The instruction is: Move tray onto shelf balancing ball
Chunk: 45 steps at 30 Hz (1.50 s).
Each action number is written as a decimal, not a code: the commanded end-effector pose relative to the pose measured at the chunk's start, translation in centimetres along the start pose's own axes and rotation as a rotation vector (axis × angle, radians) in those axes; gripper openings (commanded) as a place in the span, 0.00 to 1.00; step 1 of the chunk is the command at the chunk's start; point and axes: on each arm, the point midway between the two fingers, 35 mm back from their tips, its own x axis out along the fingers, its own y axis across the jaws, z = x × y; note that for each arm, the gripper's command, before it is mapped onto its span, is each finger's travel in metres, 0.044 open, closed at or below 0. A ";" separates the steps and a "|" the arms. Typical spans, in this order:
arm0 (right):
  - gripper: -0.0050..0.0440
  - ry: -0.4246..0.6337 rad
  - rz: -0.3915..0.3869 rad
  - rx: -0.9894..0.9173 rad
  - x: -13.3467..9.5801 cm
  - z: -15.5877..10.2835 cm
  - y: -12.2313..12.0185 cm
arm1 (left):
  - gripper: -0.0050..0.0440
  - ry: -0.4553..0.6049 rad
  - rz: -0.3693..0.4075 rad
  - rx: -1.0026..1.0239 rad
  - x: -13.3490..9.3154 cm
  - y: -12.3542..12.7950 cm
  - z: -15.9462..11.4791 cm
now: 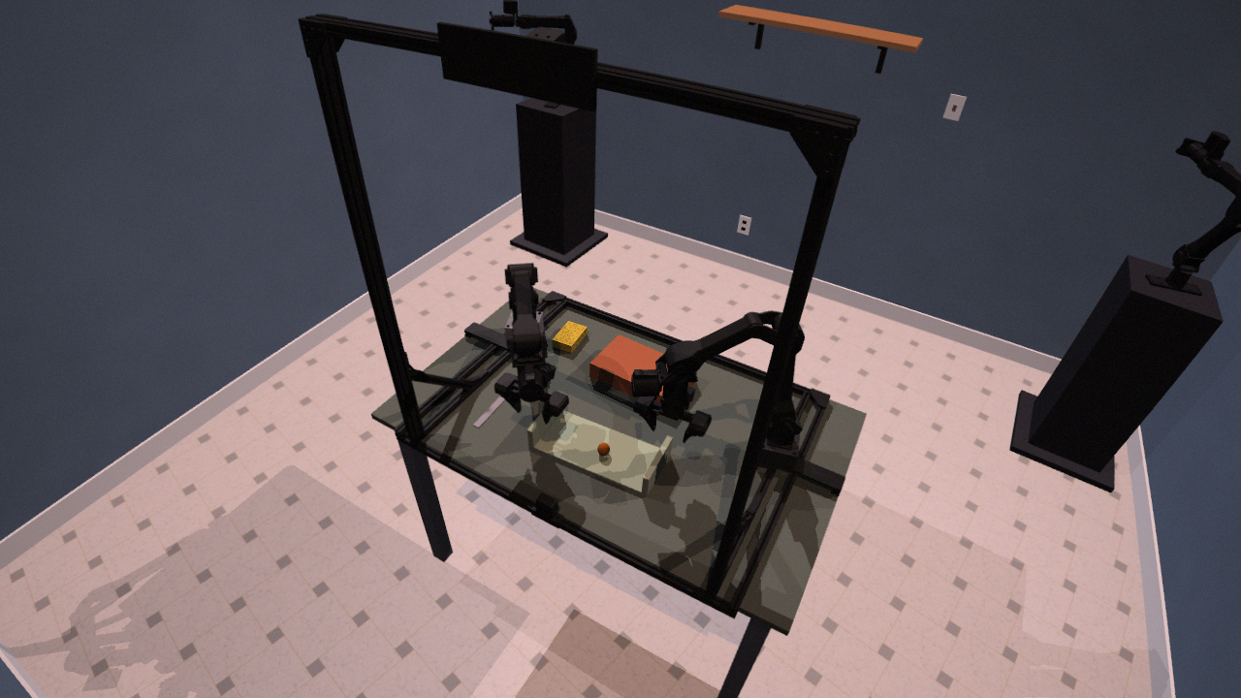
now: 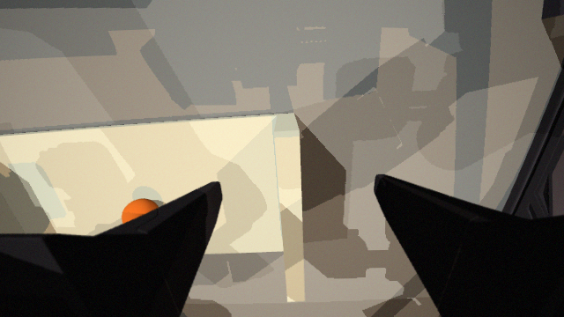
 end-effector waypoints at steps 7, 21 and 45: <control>0.92 0.007 0.004 -0.009 1.2 0.7 0.4 | 0.92 -0.003 0.005 -0.005 1.4 -0.2 -0.7; 0.92 0.007 0.004 -0.009 3.1 0.7 0.5 | 0.92 -0.003 0.005 -0.005 3.3 -0.3 -0.7; 0.92 0.007 0.004 -0.009 6.4 0.7 0.4 | 0.92 -0.003 0.005 -0.005 6.6 -0.2 -0.7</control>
